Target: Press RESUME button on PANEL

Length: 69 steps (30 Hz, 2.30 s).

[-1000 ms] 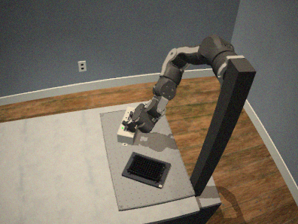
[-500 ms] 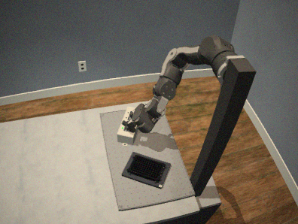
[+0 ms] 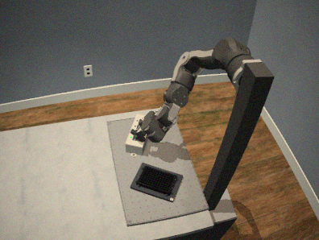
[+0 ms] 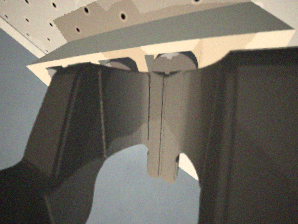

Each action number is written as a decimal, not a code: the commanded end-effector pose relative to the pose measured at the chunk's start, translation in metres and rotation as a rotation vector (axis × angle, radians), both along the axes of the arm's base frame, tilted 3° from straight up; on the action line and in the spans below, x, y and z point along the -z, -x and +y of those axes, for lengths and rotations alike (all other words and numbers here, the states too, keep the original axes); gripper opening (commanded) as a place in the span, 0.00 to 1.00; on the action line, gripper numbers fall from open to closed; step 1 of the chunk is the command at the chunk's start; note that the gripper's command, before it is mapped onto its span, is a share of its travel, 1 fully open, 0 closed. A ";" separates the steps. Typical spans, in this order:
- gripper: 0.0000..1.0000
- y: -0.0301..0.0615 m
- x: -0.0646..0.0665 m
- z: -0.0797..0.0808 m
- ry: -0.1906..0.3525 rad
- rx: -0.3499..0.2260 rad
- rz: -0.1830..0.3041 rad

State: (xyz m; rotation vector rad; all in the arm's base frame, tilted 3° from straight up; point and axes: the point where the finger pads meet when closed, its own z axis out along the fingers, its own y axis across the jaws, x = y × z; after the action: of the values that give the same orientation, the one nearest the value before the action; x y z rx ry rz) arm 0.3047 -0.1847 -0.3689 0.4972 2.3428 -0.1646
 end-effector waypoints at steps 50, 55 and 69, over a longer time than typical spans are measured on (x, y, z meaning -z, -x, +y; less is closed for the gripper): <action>0.00 -0.0009 -0.020 0.001 -0.007 -0.006 -0.006; 0.00 0.0022 -0.052 0.000 -0.003 -0.003 -0.004; 0.00 0.0028 -0.060 0.000 -0.003 -0.003 -0.003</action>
State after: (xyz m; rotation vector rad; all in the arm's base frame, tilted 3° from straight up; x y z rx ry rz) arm 0.3016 -0.1840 -0.3094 0.4942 2.3405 -0.1523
